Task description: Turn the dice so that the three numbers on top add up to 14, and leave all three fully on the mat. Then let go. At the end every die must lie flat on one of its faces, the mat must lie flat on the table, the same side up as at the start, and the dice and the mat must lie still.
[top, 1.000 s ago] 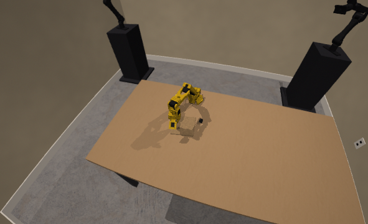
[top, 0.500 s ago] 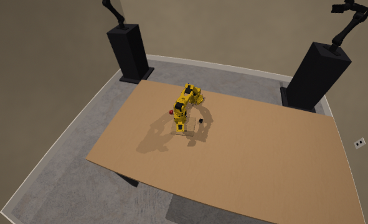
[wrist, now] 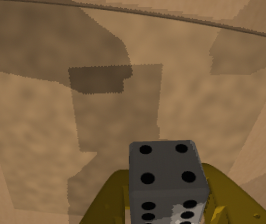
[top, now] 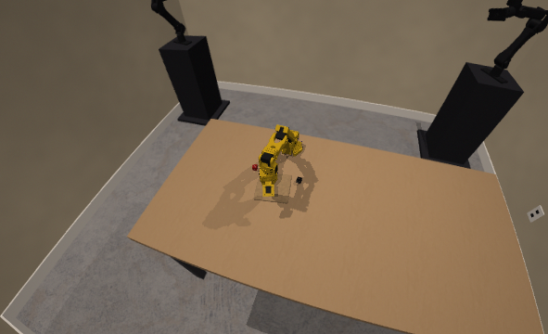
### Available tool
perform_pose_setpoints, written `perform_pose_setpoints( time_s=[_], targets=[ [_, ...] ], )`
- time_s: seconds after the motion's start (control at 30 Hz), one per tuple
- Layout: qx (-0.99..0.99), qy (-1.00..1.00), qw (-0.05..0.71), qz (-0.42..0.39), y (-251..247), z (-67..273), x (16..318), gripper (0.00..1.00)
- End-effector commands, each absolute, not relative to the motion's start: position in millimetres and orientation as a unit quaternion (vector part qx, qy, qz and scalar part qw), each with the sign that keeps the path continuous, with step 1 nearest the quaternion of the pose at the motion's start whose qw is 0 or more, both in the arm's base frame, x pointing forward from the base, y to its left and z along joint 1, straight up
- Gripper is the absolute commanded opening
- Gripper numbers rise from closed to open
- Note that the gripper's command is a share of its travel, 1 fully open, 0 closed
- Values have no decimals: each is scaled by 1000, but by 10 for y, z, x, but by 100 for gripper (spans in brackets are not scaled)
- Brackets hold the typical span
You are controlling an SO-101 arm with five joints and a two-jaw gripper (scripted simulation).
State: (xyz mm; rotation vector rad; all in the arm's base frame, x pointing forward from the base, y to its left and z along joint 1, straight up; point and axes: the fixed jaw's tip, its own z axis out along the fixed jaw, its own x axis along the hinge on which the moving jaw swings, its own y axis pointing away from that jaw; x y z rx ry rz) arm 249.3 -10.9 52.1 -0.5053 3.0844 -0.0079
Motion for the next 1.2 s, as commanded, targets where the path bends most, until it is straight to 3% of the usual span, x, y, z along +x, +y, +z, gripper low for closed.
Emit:
perform_pose_setpoints(
  time_s=[0.0,1.17],
  targets=[
    [-179,983,32,-7,-38,614,2548,0],
    [-179,984,17,-4,-37,550,2524,0]
  ],
)
